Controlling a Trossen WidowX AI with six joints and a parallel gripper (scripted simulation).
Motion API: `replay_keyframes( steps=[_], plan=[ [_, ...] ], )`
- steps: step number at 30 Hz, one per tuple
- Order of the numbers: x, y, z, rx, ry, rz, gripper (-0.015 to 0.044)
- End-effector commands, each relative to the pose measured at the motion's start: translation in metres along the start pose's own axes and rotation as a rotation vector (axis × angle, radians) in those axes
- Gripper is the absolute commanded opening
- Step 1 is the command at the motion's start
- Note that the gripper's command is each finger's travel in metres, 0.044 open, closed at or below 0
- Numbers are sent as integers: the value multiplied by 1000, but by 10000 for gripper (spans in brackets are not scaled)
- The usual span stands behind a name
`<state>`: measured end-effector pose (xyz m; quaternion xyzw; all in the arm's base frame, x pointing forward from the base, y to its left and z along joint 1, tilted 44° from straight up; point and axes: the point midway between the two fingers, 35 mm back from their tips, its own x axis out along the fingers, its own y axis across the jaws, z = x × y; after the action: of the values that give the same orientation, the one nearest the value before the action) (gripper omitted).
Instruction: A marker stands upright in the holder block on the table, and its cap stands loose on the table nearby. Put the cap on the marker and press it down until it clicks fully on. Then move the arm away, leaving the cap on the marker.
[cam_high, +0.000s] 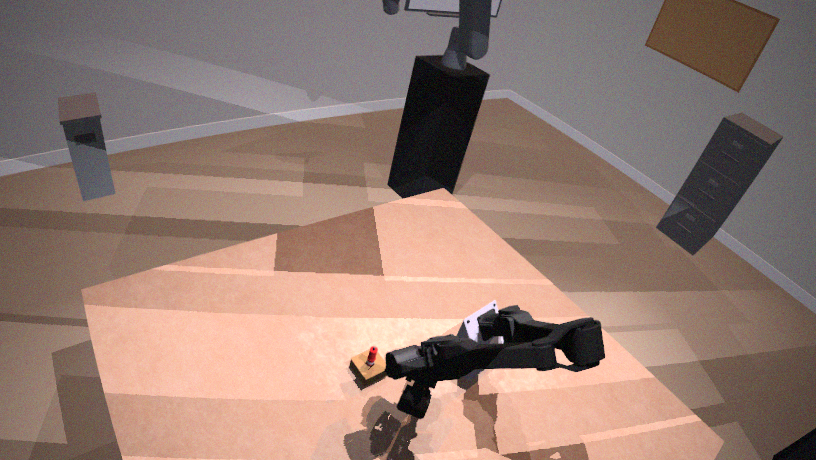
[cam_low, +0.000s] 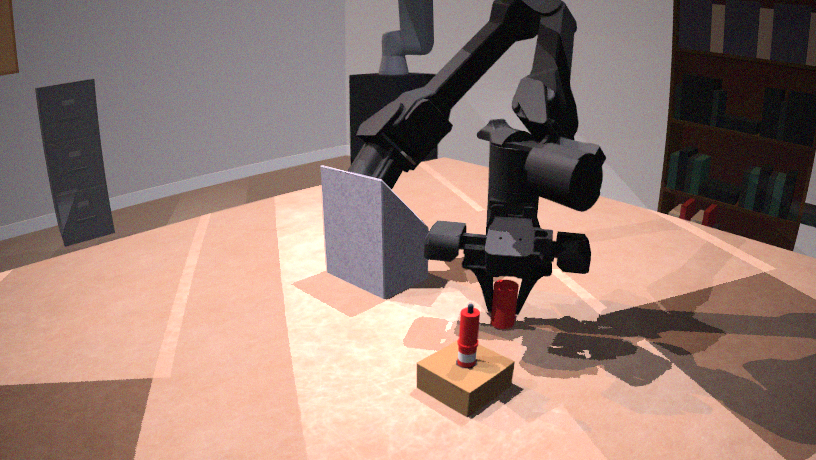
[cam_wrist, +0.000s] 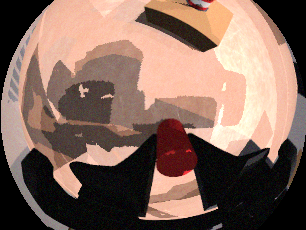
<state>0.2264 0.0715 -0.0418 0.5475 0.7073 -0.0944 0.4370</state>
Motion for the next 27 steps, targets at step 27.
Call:
replay_keyframes(
  steps=[27],
  plan=[
    [-61,2,8,-6,-7,1,0]
  ],
)
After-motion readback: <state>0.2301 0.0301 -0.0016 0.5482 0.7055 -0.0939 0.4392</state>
